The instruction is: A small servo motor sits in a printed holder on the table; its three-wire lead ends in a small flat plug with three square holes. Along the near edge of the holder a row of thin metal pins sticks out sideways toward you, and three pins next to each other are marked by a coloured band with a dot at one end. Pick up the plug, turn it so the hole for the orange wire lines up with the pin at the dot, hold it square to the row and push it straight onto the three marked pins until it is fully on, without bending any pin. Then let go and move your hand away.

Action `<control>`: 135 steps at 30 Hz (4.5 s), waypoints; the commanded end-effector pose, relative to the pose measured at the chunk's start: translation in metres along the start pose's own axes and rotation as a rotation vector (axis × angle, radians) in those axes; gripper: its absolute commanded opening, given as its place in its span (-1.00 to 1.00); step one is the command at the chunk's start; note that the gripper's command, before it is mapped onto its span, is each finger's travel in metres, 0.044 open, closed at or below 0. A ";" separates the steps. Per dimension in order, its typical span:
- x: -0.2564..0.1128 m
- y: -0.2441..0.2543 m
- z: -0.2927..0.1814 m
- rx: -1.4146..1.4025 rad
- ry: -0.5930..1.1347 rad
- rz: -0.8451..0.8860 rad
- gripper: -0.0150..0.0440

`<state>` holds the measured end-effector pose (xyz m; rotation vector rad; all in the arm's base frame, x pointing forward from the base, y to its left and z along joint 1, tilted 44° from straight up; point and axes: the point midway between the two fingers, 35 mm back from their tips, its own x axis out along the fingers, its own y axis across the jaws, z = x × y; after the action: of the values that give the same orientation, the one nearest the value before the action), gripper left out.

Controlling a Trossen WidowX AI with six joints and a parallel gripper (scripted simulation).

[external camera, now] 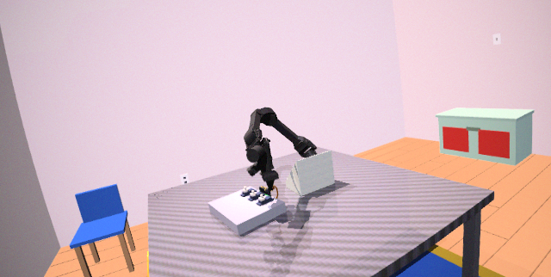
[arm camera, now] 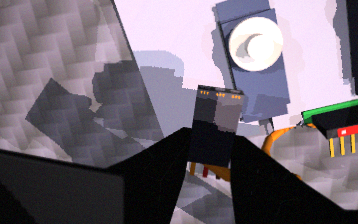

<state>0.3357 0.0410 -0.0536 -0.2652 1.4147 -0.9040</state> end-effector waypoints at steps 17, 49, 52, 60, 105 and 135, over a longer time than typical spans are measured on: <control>-0.003 -0.072 -0.039 -0.243 0.002 -0.001 -0.49; 0.046 -0.119 -0.075 -0.419 0.004 -0.005 -0.49; 0.045 -0.115 -0.069 -0.418 0.004 -0.005 -0.49; 0.041 -0.102 -0.045 -0.417 0.002 -0.005 -0.49; 0.042 -0.094 -0.024 -0.416 0.001 -0.005 -0.49; -0.015 -0.096 -0.025 -0.417 0.002 -0.002 1.00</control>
<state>0.2767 -0.0060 0.0124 -0.5846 1.5975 -0.6023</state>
